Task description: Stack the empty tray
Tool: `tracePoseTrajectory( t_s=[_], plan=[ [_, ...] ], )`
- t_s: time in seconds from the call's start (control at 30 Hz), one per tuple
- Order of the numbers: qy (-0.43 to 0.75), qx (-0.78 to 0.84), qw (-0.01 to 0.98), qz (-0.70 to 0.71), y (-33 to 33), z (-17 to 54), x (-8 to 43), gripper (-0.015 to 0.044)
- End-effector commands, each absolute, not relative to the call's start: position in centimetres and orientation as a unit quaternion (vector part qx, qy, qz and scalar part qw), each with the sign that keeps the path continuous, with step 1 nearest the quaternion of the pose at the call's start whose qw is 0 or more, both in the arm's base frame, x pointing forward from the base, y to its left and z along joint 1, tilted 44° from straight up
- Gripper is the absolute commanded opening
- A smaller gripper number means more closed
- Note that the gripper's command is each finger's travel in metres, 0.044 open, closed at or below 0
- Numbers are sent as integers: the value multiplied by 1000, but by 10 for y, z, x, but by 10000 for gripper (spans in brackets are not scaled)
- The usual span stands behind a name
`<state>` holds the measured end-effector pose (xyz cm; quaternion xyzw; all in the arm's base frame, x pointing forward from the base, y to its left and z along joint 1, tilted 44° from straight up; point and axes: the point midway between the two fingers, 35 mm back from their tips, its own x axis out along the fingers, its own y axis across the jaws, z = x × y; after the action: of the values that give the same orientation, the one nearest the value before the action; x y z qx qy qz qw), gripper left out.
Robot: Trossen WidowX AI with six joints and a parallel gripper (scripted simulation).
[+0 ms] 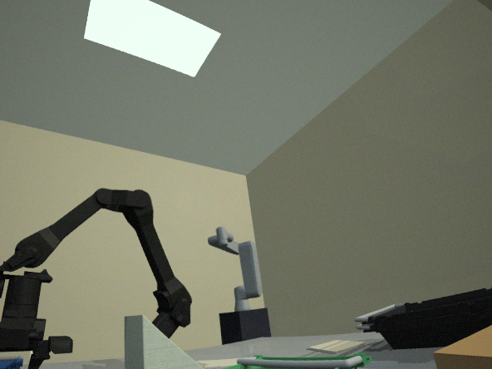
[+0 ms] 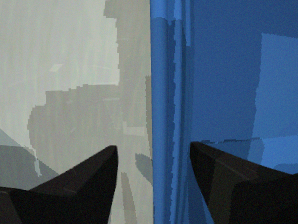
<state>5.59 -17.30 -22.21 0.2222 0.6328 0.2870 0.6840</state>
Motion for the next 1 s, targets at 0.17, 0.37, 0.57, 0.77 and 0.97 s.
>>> tracePoseTrajectory(
  t_s=[0.17, 0.37, 0.57, 0.77, 0.97],
  plan=[
    [632, 226, 684, 286, -172, -222, 56, 143],
    [632, 226, 684, 286, -172, -222, 56, 103],
    [632, 226, 684, 286, -172, -222, 56, 63],
    [632, 226, 684, 286, -175, -219, 56, 23],
    [632, 225, 684, 286, -203, -193, 55, 0]
  ],
)
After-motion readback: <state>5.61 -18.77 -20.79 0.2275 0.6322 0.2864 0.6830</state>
